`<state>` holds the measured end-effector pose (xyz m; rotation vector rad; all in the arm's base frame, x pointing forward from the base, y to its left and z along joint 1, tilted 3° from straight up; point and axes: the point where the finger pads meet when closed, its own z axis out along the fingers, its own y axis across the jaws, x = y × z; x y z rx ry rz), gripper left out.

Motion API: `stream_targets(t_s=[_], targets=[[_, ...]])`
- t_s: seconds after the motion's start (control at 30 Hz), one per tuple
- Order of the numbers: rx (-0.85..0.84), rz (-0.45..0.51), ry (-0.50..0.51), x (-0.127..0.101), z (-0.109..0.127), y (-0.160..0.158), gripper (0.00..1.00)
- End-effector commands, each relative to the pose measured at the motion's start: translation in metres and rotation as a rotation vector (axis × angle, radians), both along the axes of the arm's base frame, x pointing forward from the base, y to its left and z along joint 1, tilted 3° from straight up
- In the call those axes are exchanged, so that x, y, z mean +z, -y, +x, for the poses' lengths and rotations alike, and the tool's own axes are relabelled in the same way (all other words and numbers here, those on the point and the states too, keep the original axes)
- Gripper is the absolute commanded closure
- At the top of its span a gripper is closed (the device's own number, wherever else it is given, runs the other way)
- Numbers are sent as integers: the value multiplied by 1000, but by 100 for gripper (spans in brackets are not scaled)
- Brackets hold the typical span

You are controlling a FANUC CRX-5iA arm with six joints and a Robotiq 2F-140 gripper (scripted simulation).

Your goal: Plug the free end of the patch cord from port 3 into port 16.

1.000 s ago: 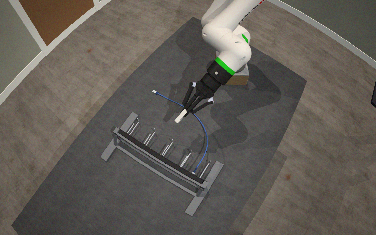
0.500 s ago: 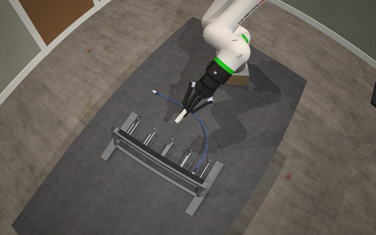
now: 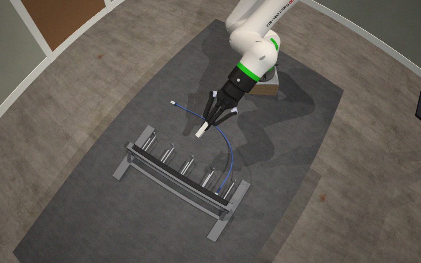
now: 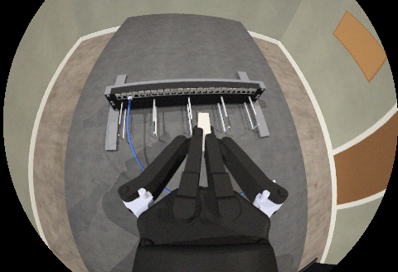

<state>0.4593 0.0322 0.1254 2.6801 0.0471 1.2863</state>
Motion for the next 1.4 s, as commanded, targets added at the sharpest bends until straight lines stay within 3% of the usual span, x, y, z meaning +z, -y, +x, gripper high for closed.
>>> stream_targets(t_s=[0.0,0.43,0.73,1.13,1.37], targets=[[196,128,80,1,3,19,100],[196,128,80,1,3,24,100],[196,128,80,2,8,55,100],[196,128,80,2,9,60,100],[196,128,80,-9,26,58,100]])
